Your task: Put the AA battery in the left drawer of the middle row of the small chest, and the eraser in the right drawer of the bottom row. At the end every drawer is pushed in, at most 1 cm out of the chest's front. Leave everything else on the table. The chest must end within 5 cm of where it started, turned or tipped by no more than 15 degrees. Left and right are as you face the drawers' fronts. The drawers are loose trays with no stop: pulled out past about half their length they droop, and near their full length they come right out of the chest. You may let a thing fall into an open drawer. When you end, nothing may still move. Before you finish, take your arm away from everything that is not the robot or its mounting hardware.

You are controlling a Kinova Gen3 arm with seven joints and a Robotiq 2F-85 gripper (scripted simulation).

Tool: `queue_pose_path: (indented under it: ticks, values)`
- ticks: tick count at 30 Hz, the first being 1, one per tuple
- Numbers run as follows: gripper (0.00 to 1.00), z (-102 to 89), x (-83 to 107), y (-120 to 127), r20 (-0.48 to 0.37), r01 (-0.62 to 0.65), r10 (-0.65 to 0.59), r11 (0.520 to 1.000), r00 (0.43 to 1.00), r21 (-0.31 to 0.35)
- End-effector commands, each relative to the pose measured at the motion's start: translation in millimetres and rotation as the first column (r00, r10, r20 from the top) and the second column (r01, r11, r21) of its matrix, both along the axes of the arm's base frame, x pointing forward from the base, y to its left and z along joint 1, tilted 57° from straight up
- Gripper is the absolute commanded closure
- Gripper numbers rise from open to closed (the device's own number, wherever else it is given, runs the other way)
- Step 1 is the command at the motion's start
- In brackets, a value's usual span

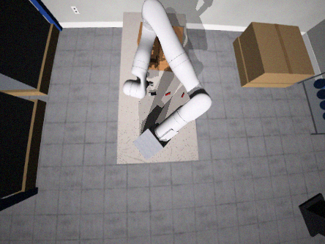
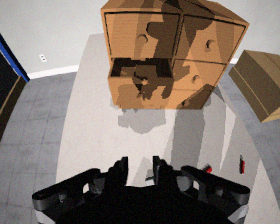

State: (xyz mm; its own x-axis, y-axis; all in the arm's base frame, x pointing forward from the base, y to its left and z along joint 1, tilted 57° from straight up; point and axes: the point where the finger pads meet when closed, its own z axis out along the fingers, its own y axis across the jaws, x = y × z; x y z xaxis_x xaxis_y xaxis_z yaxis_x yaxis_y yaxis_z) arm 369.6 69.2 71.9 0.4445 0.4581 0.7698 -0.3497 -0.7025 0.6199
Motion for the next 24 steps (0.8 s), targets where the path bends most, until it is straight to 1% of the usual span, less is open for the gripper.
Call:
queue_pose_path:
  ticks: [1, 9, 11, 24]
  values:
    - [0.67, 8.9, 1.2, 6, -0.009, 0.033, -0.032, 0.998, 0.999, 0.045]
    - [0.67, 9.7, -11.4, 13, -0.111, 0.120, -0.110, 0.989, 0.988, 0.088]
    - [0.67, 9.7, -11.4, 13, -0.111, 0.120, -0.110, 0.989, 0.988, 0.088]
    - [0.67, 10.8, -29.0, 23, -0.257, 0.247, -0.207, 0.960, 0.944, 0.132]
